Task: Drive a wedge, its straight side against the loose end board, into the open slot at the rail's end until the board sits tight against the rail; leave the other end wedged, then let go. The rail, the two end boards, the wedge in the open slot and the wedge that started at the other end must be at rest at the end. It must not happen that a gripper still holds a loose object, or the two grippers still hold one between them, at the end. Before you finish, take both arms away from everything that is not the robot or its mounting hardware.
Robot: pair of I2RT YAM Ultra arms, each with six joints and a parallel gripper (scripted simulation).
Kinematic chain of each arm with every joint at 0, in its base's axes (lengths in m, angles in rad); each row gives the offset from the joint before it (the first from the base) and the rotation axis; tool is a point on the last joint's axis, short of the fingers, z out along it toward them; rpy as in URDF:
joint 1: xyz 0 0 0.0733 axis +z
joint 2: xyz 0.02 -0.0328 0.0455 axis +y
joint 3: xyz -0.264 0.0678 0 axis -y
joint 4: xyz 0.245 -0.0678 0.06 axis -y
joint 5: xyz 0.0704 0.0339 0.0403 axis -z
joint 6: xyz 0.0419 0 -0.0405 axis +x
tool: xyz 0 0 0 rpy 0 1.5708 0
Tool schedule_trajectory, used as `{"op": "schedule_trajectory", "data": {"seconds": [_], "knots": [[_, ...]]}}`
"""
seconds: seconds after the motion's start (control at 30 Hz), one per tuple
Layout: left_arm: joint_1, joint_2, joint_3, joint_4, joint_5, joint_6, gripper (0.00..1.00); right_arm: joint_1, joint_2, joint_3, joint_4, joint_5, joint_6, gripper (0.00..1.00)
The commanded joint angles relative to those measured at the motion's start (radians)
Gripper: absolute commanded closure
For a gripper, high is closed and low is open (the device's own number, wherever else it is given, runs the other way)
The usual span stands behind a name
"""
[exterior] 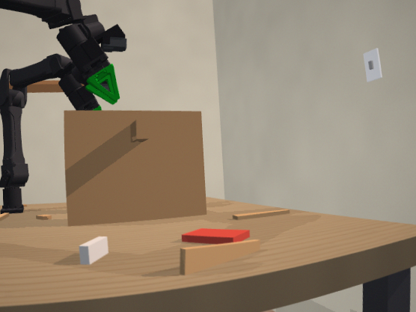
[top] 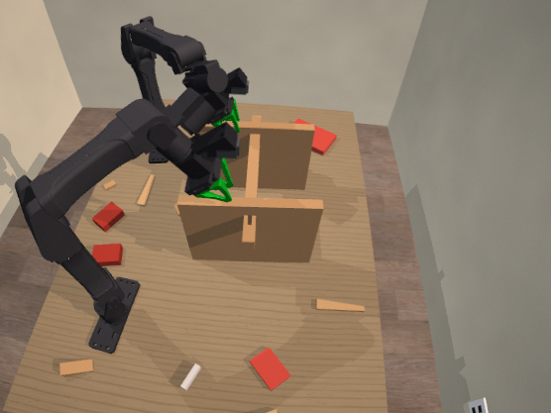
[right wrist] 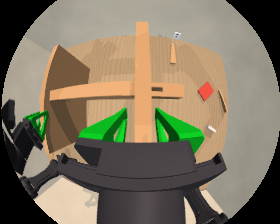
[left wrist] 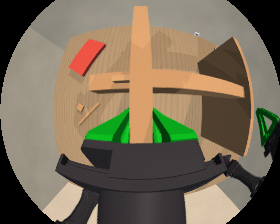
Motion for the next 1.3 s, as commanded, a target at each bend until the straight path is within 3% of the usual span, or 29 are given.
{"op": "schedule_trajectory", "data": {"seconds": [0.0,0.2,0.33,0.63,0.67,1.27], "knots": [[-0.005,-0.042,0.012,0.024,-0.024,0.009,1.00,0.005,0.023,0.101,-0.094,0.013,-0.006,0.61],[-0.005,-0.042,0.012,0.024,-0.024,0.009,1.00,0.005,0.080,0.274,-0.215,0.012,-0.006,0.61],[-0.005,-0.042,0.012,0.024,-0.024,0.009,1.00,0.010,0.039,0.208,-0.152,0.013,0.005,0.61],[-0.005,-0.042,0.012,0.024,-0.024,0.009,1.00,-0.002,0.029,0.244,-0.152,0.013,0.001,0.61],[-0.005,-0.042,0.012,0.024,-0.024,0.009,0.61,-0.001,0.025,0.244,-0.155,0.013,0.003,0.61],[-0.005,-0.001,0.051,-0.028,-0.024,0.009,0.61,-0.001,0.025,0.244,-0.153,0.013,0.003,0.61]]}}
